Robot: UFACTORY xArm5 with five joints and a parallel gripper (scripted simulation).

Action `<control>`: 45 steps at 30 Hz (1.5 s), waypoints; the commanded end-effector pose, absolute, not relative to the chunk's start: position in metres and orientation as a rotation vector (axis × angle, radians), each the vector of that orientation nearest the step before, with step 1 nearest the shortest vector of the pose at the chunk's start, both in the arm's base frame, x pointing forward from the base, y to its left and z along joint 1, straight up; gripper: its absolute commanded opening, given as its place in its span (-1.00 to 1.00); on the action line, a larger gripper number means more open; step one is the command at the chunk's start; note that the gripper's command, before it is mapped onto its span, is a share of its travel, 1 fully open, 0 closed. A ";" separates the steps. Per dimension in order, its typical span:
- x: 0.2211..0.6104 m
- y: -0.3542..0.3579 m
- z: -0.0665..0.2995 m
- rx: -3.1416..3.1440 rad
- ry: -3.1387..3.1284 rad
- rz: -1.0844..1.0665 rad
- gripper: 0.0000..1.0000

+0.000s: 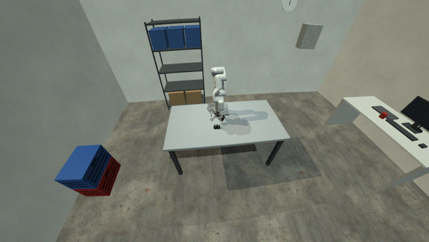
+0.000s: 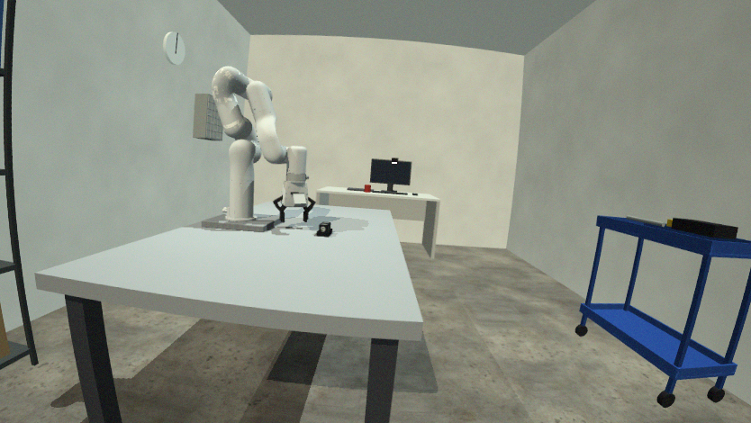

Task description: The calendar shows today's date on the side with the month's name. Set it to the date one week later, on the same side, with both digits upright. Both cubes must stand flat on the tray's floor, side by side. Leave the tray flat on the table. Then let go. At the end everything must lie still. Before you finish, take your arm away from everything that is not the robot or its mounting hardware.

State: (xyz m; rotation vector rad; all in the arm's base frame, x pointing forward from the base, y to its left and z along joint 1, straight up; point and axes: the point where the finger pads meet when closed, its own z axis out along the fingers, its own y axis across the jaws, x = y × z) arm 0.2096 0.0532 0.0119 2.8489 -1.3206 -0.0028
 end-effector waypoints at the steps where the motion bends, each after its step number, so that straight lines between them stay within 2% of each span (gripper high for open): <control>1: 0.211 0.053 0.012 2.850 -1.321 0.000 1.00; 32: 0.211 0.053 0.013 2.850 -1.321 0.000 1.00; 45: 0.211 0.054 0.043 2.850 -1.321 0.000 1.00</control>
